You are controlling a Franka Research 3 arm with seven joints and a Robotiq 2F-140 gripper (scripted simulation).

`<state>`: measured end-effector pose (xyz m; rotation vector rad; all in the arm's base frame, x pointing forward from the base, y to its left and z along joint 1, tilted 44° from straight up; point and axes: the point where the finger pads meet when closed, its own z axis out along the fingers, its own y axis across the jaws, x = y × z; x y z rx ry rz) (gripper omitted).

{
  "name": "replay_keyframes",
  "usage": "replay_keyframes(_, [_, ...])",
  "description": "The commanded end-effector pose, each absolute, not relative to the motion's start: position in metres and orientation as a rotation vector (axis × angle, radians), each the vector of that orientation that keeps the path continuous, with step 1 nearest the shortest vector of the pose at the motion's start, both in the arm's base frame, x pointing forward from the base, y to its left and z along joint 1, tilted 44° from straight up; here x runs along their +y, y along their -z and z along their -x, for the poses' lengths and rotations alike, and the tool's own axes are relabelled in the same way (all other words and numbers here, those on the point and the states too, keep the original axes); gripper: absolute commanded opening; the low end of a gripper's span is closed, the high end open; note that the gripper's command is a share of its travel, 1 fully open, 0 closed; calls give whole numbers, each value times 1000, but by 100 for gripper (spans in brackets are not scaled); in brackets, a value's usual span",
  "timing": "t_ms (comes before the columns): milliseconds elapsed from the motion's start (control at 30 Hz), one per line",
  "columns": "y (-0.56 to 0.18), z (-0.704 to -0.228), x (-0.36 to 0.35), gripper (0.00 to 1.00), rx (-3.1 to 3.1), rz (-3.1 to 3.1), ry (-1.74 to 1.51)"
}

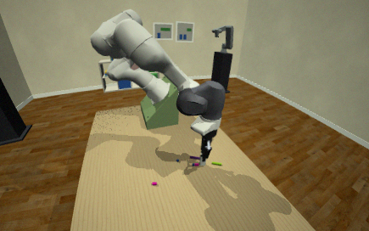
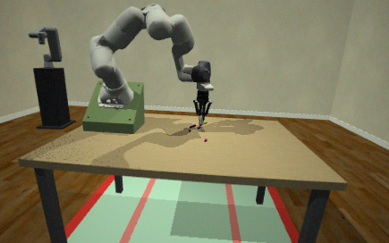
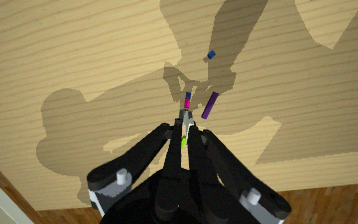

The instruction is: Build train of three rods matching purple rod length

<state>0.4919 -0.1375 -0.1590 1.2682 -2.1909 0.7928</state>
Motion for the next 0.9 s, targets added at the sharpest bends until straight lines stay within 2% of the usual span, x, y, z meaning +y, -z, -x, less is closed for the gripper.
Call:
replay_keyframes(0, [160, -491, -136, 3, -2193, -1269, -793])
replay_keyframes(867, [163, -491, -139, 3, -2193, -1269, -793])
